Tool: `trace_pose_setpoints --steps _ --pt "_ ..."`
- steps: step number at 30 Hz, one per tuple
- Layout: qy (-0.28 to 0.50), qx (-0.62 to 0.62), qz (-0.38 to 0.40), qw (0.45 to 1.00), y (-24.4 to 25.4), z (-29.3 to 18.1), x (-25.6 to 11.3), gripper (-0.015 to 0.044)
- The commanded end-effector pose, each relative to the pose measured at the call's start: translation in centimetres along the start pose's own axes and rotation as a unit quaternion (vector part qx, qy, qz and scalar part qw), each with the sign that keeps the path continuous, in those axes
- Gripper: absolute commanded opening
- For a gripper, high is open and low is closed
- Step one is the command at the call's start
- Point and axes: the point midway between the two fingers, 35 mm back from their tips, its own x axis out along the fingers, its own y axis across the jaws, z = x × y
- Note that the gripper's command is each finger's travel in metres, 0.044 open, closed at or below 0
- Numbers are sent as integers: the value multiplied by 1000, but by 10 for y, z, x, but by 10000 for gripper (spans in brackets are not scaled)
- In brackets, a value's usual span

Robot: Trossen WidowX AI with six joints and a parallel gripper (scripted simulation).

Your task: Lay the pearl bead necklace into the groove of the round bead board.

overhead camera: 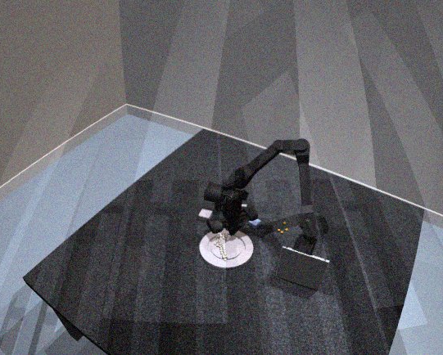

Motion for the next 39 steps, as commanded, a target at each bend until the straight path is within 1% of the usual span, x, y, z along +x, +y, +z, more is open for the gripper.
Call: trace_pose_setpoints --steps 1,11,14,15,20,39 --pt "0 0 0 1000 0 0 0 79" --pt "0 0 0 1000 0 0 -1 341" --pt "0 -2 -2 1000 -1 -1 -7 420" --pt "2 -3 -2 1000 -1 -2 -3 440" --pt "0 -4 -4 1000 -1 -2 -12 440" --pt "0 -4 -4 1000 -1 -2 -12 440"
